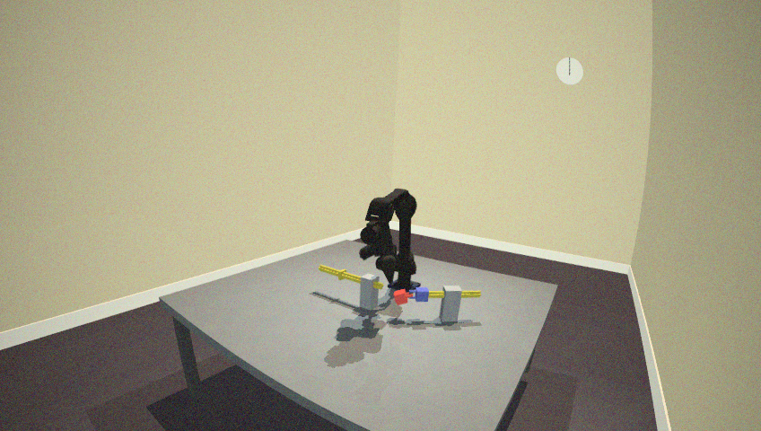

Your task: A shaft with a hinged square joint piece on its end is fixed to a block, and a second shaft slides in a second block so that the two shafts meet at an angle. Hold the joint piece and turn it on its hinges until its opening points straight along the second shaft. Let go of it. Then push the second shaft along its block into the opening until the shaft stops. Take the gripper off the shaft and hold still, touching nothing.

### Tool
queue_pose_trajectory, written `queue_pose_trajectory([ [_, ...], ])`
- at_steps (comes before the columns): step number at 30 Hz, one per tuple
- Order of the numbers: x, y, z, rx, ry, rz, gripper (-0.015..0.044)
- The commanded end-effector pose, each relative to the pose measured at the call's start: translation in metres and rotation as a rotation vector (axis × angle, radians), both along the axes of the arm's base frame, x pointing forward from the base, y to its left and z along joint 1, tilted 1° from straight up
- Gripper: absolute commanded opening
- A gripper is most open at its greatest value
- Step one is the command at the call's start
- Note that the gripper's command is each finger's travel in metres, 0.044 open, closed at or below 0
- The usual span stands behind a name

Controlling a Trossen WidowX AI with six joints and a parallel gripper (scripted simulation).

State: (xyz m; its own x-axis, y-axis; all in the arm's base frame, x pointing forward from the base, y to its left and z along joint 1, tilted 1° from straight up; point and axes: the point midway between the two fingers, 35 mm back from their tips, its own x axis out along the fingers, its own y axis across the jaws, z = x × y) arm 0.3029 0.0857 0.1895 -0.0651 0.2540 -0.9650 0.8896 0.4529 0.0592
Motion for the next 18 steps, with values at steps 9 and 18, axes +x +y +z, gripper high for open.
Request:
queue_pose_trajectory([
  [9, 0.005, 0.002, -0.04, 0.002, 0.011, -0.01, 0.044],
  [18, 0.004, 0.003, -0.076, 0.001, 0.013, -0.004, 0.044],
])
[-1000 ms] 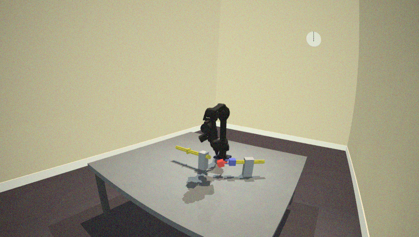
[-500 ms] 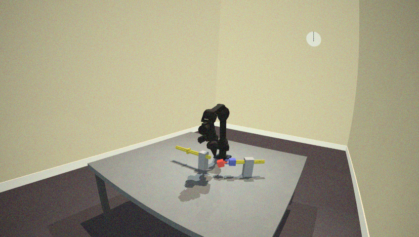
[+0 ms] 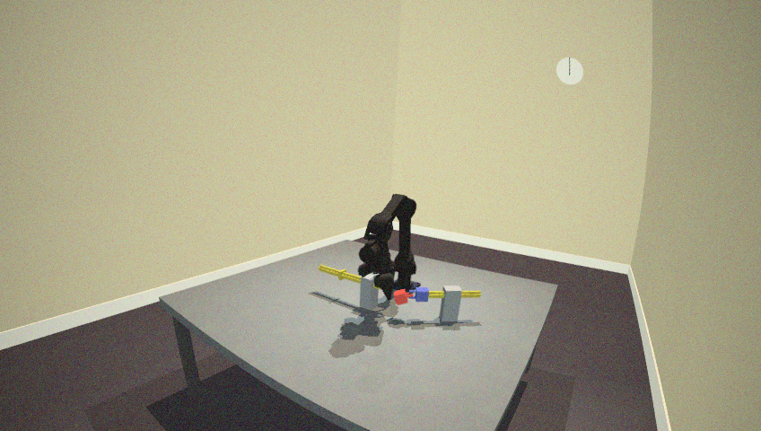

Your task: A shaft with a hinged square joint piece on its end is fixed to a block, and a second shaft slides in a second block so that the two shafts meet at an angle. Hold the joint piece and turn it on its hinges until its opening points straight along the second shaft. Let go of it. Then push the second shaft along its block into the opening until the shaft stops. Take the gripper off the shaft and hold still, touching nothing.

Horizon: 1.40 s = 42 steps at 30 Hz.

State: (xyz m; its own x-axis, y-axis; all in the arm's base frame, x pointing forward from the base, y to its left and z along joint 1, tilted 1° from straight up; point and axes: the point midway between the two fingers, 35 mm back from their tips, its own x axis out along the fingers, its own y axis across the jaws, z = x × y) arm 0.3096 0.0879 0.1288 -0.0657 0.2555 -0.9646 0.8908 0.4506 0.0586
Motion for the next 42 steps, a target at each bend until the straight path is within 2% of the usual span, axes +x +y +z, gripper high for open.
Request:
queue_pose_trajectory([
  [1, -0.003, 0.0, -0.019, 0.0, 0.012, -0.001, 0.044],
  [14, -0.016, 0.027, -0.021, 0.002, 0.013, -0.001, 0.044],
  [38, -0.019, 0.035, -0.05, 0.003, 0.013, -0.001, 0.044],
  [42, -0.019, 0.035, -0.05, 0.003, 0.013, -0.001, 0.0335],
])
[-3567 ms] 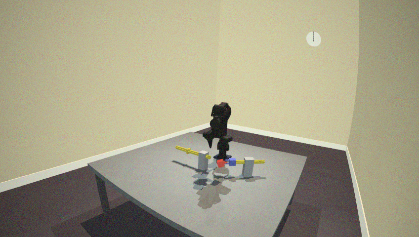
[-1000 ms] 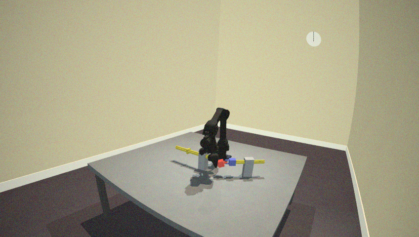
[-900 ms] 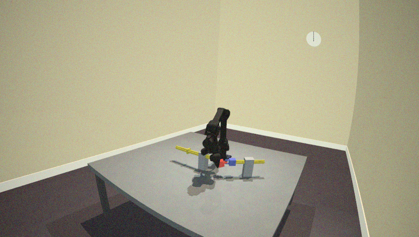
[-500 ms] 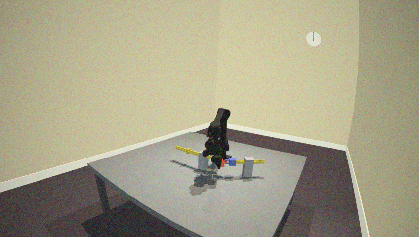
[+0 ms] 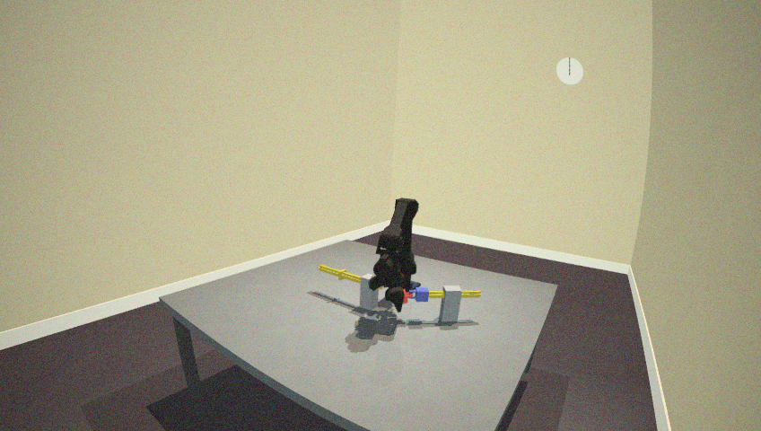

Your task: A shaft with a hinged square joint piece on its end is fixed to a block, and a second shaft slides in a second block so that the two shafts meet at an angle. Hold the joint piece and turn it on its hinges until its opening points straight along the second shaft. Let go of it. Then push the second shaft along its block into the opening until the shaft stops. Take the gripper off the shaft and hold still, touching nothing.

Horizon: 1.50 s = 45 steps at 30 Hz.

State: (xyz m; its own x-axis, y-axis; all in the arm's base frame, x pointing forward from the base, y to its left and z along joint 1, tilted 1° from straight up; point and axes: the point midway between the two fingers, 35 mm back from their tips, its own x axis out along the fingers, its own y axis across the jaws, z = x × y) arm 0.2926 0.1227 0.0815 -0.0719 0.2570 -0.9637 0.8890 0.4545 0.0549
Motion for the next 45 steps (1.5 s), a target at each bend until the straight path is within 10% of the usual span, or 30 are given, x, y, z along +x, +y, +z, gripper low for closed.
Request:
queue_pose_trajectory([
  [1, -0.0019, 0.0004, -0.0028, 0.001, 0.008, -0.005, 0.0309],
  [6, -0.0019, 0.0004, -0.0028, 0.001, 0.008, -0.005, 0.0182],
  [45, -0.0019, 0.0004, -0.0028, 0.001, 0.008, -0.005, 0.0182],
])
